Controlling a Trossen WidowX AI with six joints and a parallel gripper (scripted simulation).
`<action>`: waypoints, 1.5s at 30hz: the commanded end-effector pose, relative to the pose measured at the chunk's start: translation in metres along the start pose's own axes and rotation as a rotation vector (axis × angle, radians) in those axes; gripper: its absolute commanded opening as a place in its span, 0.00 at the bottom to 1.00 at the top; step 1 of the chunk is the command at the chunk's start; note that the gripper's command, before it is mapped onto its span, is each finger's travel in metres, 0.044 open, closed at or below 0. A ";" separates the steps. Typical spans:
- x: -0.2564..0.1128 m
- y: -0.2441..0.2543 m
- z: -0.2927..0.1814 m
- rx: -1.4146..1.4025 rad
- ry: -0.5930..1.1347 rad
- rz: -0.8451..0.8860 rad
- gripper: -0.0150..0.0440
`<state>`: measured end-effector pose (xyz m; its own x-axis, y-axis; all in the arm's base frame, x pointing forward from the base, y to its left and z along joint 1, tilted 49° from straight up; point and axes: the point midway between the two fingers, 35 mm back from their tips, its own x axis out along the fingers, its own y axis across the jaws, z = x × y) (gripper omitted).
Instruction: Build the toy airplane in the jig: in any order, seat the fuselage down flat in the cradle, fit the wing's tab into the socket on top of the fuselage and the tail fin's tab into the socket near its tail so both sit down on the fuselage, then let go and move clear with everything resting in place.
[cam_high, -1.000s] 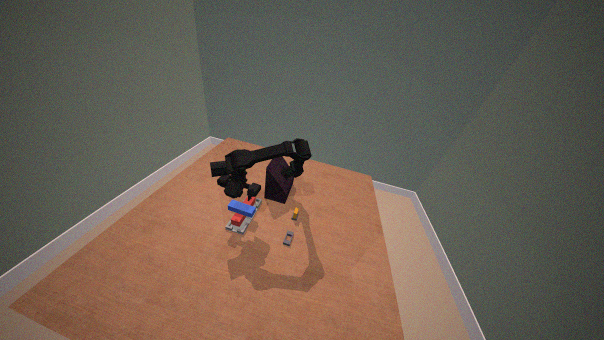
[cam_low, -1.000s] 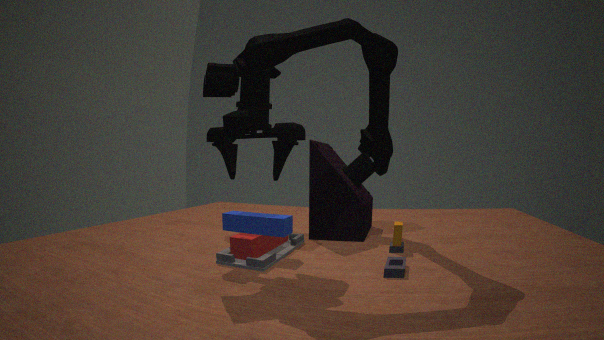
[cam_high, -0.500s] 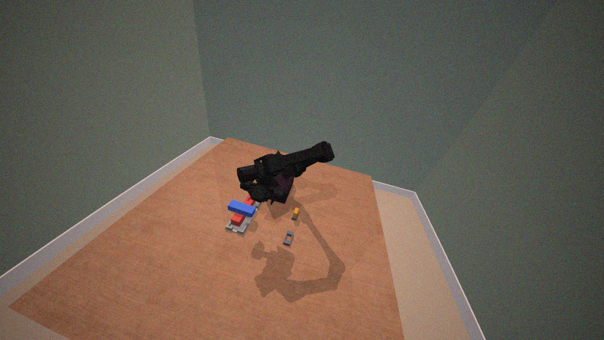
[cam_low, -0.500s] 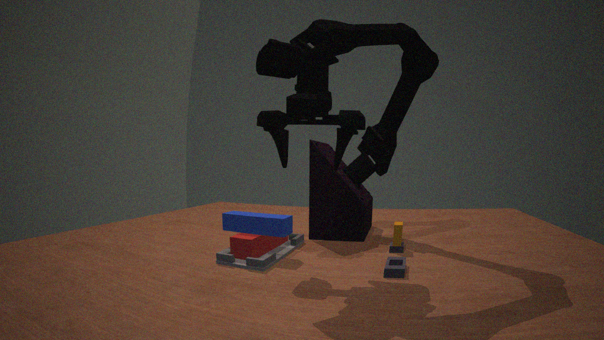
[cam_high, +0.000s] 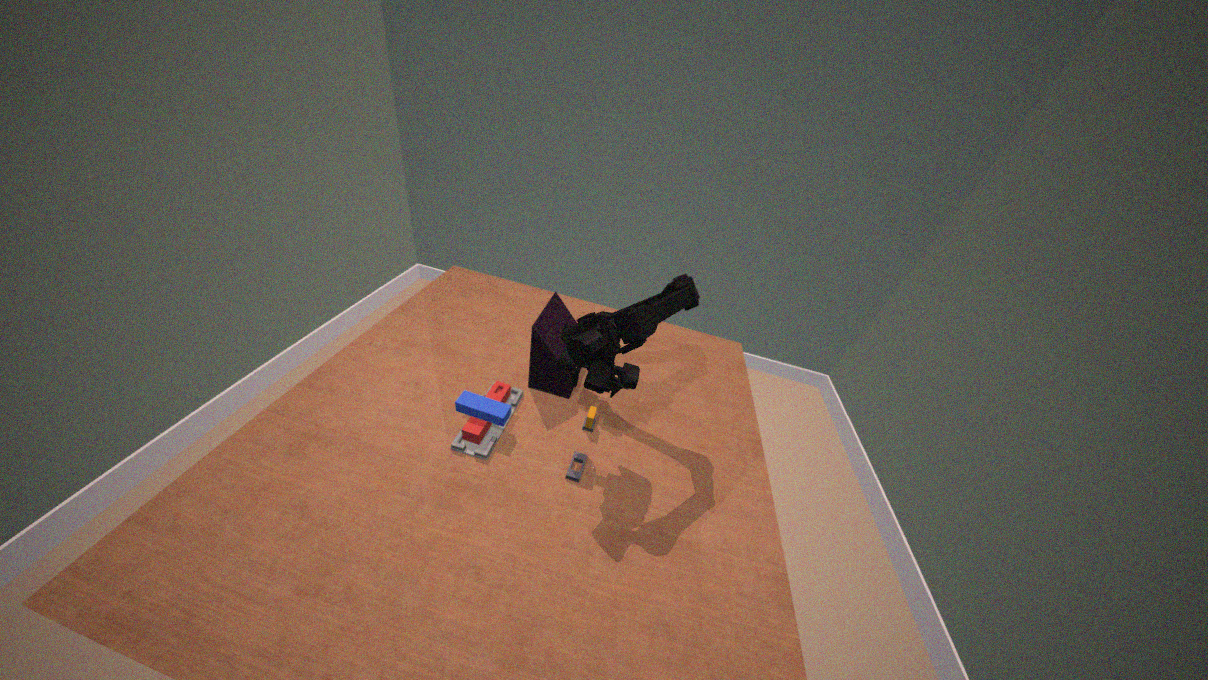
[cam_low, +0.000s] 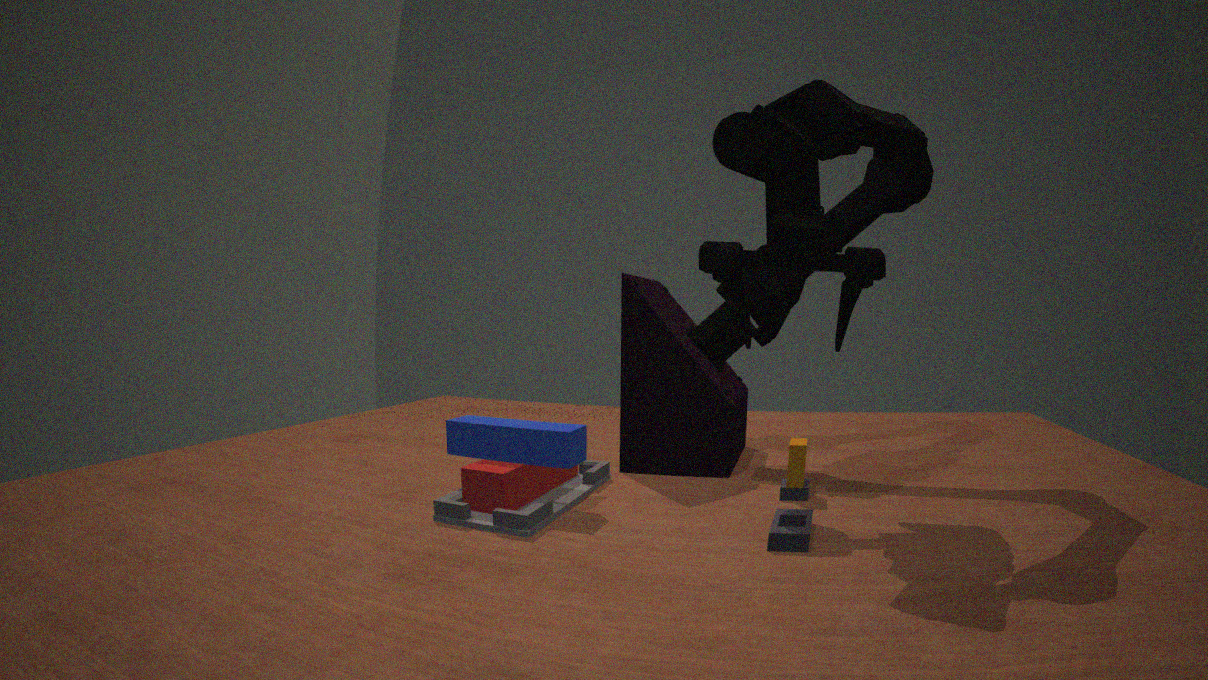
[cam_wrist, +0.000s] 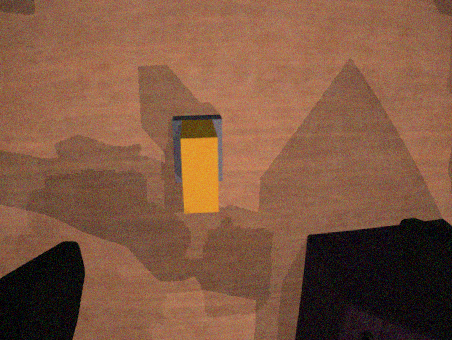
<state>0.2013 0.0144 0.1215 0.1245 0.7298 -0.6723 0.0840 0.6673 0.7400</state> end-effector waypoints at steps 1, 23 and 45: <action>0.005 0.010 -0.014 0.016 0.005 0.014 1.00; 0.077 0.012 -0.014 0.015 0.004 0.017 1.00; 0.108 0.011 -0.013 0.014 0.004 0.012 1.00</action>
<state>0.2043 0.0983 0.0623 0.1260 0.7396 -0.6612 0.0872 0.6557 0.7500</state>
